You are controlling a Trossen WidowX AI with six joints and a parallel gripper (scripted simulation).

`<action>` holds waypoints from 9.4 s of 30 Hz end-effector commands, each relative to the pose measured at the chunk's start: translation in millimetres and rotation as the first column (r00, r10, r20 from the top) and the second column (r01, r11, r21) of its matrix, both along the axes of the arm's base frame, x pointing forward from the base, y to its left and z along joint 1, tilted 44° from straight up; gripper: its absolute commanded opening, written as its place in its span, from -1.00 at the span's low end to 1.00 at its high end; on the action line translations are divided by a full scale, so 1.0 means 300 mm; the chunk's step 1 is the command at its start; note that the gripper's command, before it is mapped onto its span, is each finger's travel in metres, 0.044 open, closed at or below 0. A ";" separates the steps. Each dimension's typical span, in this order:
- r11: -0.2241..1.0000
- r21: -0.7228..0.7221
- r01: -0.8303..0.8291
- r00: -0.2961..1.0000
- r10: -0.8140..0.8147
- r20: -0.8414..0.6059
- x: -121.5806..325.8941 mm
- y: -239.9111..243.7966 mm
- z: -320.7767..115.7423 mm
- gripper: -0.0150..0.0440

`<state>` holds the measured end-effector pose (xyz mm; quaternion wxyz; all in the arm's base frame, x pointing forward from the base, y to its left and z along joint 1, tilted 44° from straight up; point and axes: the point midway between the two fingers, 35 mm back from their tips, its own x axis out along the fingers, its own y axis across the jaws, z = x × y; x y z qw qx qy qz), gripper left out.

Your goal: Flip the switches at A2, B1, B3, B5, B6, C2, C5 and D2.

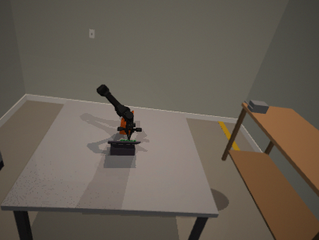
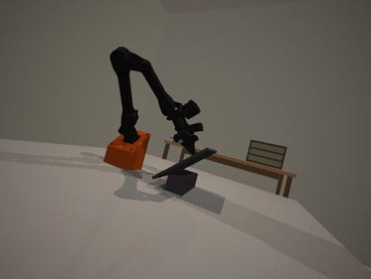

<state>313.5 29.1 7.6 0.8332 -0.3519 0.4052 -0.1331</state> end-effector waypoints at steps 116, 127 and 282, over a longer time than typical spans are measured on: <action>1.000 -0.001 -0.006 1.000 0.006 -0.003 0.014 -0.098 0.088 -0.49; 1.000 -0.001 -0.006 1.000 0.006 -0.003 0.017 -0.100 0.086 -0.49; 0.999 0.004 -0.042 0.999 0.042 0.033 -0.188 -0.027 -0.112 -0.49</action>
